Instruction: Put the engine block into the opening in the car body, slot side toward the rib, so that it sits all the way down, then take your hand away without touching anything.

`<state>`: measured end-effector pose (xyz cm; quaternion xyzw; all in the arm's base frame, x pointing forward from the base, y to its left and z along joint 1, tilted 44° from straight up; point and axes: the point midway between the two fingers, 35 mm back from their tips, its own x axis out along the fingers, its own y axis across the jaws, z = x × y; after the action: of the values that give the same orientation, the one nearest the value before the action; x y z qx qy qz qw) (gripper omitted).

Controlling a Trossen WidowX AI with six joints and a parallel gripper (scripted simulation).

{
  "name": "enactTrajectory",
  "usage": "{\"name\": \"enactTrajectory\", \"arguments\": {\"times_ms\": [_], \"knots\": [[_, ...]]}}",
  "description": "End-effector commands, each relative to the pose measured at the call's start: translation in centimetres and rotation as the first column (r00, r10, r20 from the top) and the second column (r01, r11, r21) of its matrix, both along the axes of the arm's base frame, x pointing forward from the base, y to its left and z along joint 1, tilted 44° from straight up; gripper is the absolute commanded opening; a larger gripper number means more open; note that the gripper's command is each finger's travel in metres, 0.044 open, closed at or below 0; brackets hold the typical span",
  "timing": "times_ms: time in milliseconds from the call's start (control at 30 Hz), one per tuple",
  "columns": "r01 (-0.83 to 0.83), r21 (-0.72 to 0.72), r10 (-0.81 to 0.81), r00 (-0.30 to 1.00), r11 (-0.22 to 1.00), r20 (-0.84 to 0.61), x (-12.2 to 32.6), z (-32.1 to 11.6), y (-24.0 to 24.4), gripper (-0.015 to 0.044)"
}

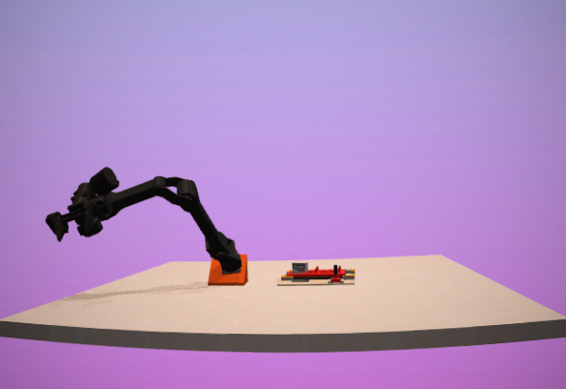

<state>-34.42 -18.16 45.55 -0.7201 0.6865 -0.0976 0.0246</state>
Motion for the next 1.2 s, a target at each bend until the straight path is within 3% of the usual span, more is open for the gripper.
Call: {"name": "enactTrajectory", "arguments": {"times_ms": [0,367,800,1167], "knots": [[0.000,0.000,0.000,1.000,1.000,0.000,0.0,0.0,0.0,0.0426],[-0.125,-0.051,0.132,0.976,0.991,0.175,2.1,0.2,-5.3,0.0440],[-0.275,-0.128,0.303,0.846,0.953,0.438,6.3,0.0,-12.6,0.0440],[-0.411,-0.174,0.434,0.709,0.895,0.556,12.9,1.1,-17.6,0.0440]]}}
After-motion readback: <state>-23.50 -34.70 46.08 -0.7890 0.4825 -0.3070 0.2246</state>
